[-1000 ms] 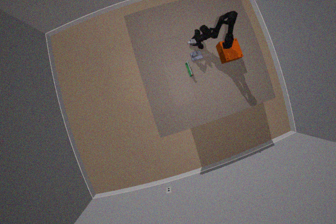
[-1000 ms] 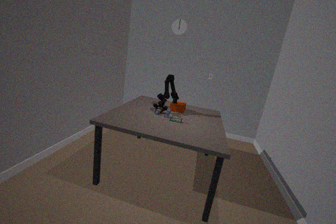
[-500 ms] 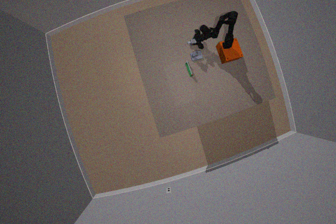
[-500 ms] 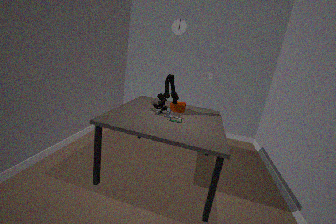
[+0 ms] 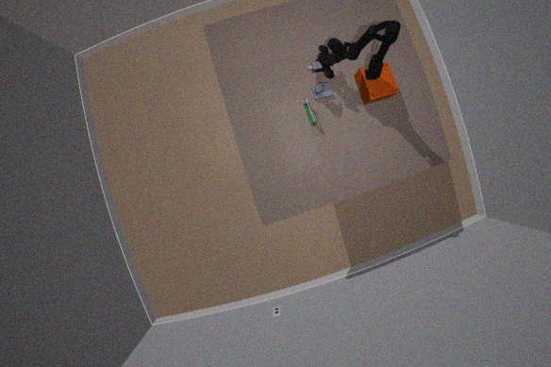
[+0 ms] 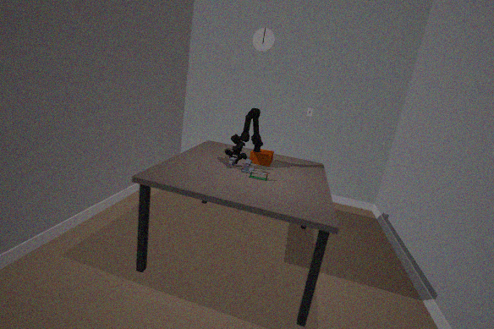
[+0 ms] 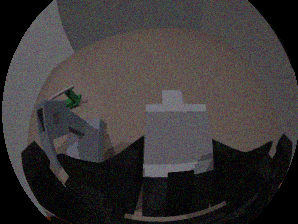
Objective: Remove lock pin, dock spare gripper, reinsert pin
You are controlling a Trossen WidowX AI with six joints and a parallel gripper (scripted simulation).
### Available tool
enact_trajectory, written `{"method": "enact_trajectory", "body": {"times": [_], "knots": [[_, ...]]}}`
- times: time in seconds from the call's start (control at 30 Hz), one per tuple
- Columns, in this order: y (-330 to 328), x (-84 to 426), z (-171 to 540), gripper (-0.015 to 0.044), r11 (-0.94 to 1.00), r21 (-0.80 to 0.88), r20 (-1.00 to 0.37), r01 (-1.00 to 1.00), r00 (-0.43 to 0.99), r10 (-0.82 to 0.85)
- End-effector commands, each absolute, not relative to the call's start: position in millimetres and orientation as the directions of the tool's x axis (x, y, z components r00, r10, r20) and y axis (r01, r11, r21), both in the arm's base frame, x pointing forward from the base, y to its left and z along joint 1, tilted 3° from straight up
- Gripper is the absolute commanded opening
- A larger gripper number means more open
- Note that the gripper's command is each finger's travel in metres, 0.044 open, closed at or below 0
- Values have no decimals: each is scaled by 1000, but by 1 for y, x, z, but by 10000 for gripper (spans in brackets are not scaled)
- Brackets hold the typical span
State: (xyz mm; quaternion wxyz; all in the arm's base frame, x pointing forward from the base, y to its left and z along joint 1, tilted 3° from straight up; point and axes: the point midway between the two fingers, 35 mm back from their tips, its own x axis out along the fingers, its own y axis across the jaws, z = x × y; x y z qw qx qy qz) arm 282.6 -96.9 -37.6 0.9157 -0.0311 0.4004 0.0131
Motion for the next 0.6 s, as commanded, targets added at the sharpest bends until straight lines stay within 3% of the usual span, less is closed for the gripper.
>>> {"method": "enact_trajectory", "body": {"times": [0.0,0.57], "knots": [[-99,288,-25,0,998,-52,-724,-47,690,-5],[-97,290,13,0,998,-52,-724,-47,690,-5]]}}
